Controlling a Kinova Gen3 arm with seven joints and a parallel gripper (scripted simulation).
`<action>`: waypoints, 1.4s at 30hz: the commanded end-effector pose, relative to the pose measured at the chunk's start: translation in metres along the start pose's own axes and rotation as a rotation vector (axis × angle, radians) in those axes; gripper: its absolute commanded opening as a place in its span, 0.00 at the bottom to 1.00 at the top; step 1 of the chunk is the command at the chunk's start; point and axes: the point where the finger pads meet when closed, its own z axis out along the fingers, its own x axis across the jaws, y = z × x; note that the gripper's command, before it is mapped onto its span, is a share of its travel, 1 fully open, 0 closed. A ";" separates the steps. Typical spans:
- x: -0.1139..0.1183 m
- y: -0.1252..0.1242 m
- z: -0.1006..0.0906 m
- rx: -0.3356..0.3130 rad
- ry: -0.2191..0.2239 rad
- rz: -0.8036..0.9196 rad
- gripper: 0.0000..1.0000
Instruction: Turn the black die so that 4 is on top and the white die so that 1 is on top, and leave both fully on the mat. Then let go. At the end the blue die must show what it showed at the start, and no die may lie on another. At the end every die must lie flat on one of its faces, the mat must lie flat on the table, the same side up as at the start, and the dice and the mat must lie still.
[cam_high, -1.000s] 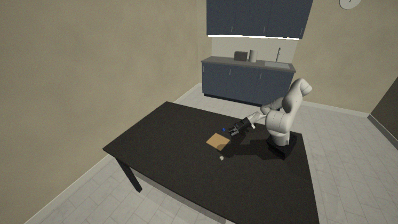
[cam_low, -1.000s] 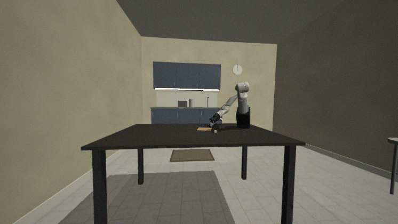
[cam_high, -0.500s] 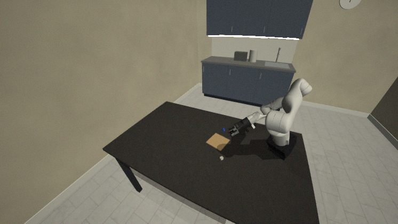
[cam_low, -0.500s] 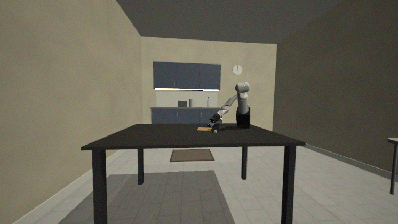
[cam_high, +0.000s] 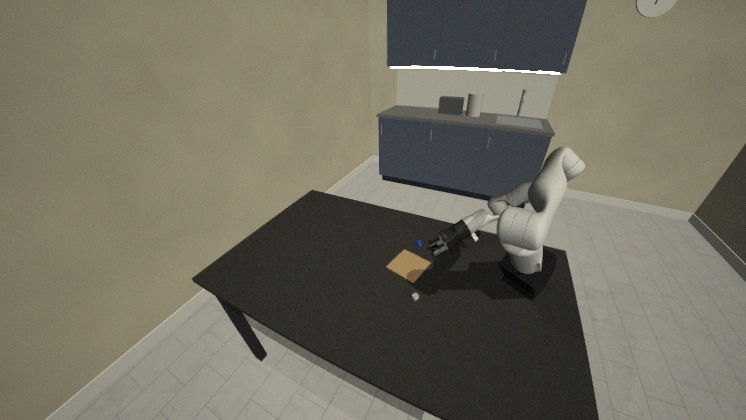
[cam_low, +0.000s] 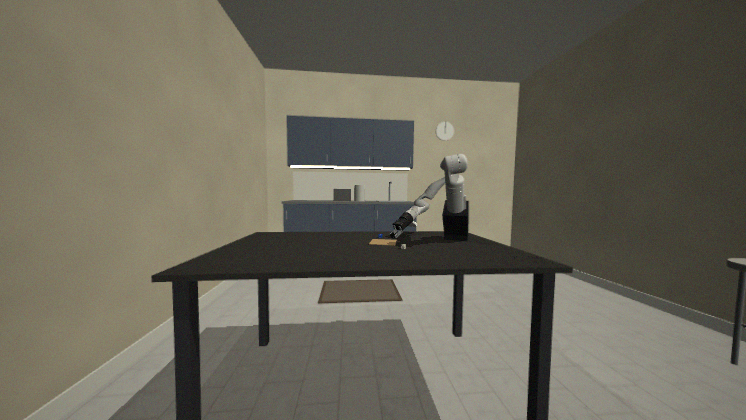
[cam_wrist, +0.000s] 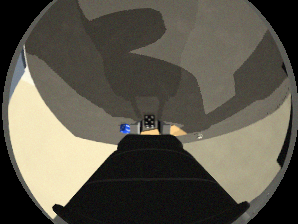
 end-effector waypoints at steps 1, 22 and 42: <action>-0.001 0.001 -0.001 0.000 -0.001 -0.001 0.70; -0.001 0.001 -0.001 0.000 -0.001 -0.001 0.70; -0.001 0.001 -0.050 0.000 -0.001 -0.001 0.70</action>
